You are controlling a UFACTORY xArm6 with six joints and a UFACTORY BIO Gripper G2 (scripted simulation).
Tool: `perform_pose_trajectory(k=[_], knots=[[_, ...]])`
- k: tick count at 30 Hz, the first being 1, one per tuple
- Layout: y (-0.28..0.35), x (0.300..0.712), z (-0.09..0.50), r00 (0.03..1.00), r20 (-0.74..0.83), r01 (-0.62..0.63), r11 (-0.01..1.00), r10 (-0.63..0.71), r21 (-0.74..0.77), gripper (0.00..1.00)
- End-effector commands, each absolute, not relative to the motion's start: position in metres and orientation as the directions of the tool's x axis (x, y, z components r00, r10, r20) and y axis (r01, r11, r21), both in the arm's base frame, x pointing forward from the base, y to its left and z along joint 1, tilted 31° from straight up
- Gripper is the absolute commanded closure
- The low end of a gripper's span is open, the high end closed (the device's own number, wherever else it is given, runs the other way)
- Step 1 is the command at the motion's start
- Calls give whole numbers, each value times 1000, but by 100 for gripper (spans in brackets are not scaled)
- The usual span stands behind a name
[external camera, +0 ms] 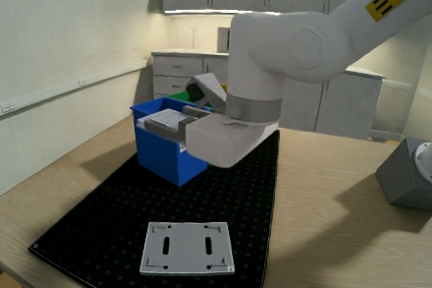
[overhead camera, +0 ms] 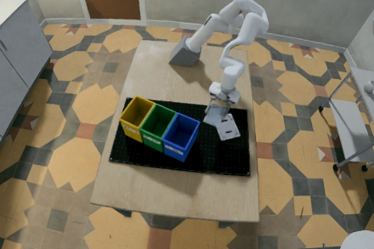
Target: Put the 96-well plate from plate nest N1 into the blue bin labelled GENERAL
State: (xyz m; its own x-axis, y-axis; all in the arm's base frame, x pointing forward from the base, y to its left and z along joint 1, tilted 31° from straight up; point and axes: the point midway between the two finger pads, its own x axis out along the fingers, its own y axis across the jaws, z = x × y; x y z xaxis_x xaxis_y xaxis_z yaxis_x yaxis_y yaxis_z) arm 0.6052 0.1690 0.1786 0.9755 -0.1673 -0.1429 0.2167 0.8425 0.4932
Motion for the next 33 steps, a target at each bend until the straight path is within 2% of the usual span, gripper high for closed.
perform_pose_trajectory(k=[1, 33], knots=[[158, 617, 173, 976, -140, 216, 842, -168, 495, 100], [96, 674, 131, 976, -139, 216, 842, -168, 494, 100]])
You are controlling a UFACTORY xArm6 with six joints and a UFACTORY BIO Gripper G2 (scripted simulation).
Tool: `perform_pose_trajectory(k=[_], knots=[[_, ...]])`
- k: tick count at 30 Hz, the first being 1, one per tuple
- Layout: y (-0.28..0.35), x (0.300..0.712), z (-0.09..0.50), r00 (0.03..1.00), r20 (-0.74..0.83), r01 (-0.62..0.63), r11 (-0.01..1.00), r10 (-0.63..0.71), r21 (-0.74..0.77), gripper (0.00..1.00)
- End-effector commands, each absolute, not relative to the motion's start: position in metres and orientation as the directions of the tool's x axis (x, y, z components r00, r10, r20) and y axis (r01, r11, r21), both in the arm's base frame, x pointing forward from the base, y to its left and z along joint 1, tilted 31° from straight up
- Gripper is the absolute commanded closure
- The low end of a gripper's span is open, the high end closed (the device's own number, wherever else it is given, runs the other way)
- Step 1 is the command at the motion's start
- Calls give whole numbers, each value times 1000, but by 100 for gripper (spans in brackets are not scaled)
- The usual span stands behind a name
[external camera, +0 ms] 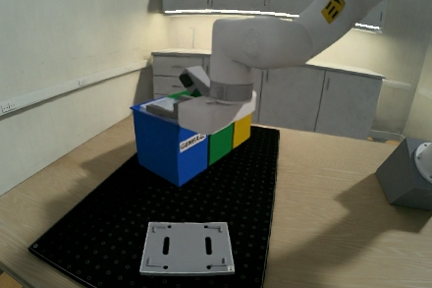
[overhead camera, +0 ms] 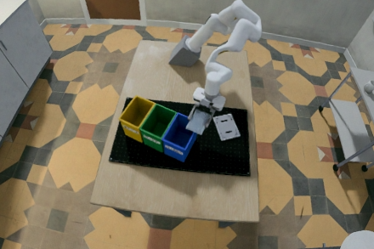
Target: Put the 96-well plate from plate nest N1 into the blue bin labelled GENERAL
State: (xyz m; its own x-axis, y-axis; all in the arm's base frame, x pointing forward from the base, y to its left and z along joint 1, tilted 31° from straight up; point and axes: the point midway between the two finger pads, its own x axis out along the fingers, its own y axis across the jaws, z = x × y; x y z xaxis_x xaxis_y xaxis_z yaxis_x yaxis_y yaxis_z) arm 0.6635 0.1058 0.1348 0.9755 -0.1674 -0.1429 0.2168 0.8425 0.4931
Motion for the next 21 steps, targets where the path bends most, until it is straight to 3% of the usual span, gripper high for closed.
perform_pose_trajectory(k=[1, 21], knots=[[94, 676, 129, 976, -139, 216, 842, -168, 494, 100], [55, 712, 102, 976, -139, 216, 842, -168, 494, 100]])
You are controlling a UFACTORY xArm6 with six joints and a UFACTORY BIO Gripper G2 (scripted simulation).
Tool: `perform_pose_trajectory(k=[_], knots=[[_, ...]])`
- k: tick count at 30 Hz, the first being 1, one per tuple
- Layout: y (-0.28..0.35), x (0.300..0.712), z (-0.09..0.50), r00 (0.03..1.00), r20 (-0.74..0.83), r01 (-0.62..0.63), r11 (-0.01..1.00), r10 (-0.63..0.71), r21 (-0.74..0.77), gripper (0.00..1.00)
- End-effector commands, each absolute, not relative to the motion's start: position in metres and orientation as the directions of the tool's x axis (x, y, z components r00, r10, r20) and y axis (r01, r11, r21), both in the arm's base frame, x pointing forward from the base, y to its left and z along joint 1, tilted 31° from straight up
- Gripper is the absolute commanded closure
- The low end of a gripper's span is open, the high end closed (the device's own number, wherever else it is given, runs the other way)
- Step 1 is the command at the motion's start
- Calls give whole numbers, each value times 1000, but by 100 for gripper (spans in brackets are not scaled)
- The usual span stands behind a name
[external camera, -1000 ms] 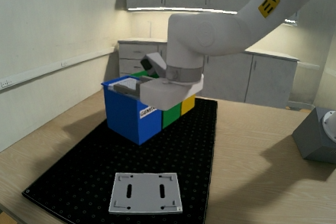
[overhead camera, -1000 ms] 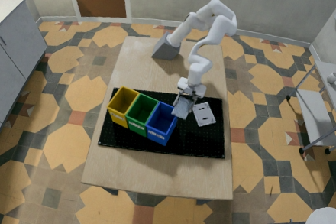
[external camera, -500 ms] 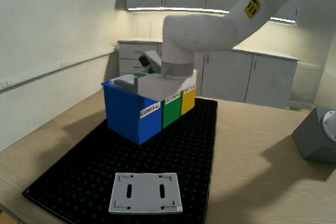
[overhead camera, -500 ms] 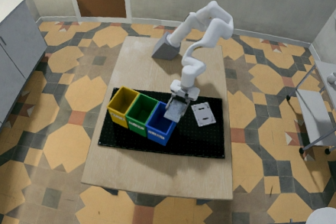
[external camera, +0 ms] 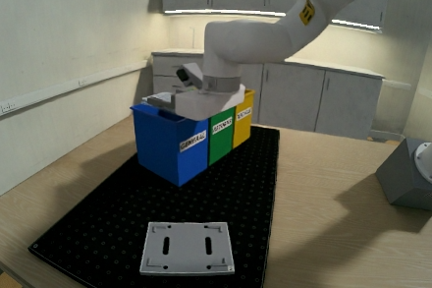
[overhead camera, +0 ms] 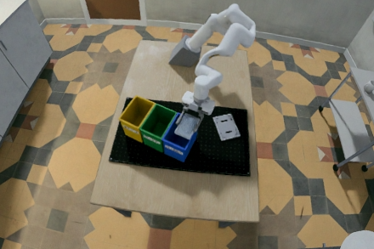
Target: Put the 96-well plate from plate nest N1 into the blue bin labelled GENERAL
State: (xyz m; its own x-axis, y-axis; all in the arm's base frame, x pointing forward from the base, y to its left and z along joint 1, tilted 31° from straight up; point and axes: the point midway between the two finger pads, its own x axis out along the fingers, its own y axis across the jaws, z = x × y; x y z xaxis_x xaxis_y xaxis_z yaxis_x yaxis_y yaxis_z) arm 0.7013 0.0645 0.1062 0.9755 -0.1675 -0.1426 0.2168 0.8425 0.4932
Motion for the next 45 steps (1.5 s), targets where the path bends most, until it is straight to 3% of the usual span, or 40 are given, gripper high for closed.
perform_pose_trajectory(k=[1, 45], knots=[[55, 712, 102, 976, -139, 216, 842, -168, 494, 100], [43, 723, 94, 976, -139, 216, 842, -168, 494, 100]])
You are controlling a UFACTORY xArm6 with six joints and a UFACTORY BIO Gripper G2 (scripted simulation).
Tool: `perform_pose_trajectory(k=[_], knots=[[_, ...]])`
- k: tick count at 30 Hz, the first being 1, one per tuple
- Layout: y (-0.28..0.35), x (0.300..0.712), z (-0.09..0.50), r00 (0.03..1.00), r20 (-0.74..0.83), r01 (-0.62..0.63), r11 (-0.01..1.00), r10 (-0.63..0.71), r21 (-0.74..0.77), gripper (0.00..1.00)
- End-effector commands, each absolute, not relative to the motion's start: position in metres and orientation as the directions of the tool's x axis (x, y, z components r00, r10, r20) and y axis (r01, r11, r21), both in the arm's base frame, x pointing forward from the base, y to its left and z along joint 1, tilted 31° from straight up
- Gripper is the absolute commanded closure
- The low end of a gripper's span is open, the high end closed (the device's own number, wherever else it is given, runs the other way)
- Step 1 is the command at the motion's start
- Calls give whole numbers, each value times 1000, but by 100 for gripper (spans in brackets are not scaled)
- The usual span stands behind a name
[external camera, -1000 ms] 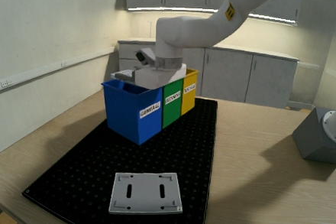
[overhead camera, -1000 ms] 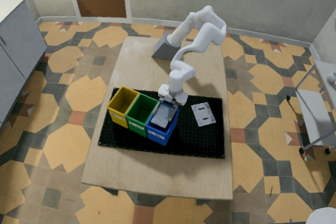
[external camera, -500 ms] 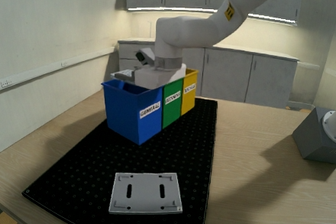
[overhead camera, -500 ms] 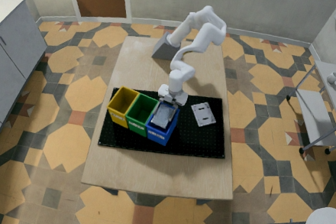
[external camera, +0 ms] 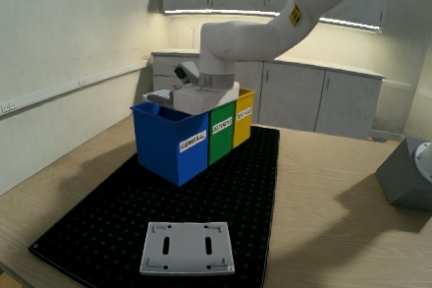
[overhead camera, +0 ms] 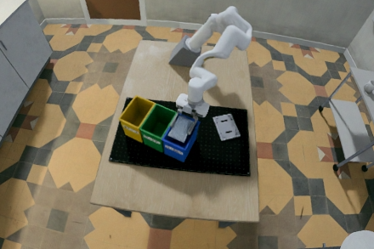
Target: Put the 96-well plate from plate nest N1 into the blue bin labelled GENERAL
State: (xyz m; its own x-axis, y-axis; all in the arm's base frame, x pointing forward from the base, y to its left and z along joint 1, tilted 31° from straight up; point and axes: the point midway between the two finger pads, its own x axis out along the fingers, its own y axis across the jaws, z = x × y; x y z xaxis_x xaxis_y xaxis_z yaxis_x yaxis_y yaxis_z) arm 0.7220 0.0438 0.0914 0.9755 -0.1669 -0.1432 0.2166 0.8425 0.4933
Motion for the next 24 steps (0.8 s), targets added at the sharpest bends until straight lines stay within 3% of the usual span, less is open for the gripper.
perform_pose_trajectory(k=[1, 24], knots=[[43, 723, 94, 976, -139, 216, 842, -168, 494, 100], [59, 722, 67, 976, -139, 216, 842, -168, 494, 100]])
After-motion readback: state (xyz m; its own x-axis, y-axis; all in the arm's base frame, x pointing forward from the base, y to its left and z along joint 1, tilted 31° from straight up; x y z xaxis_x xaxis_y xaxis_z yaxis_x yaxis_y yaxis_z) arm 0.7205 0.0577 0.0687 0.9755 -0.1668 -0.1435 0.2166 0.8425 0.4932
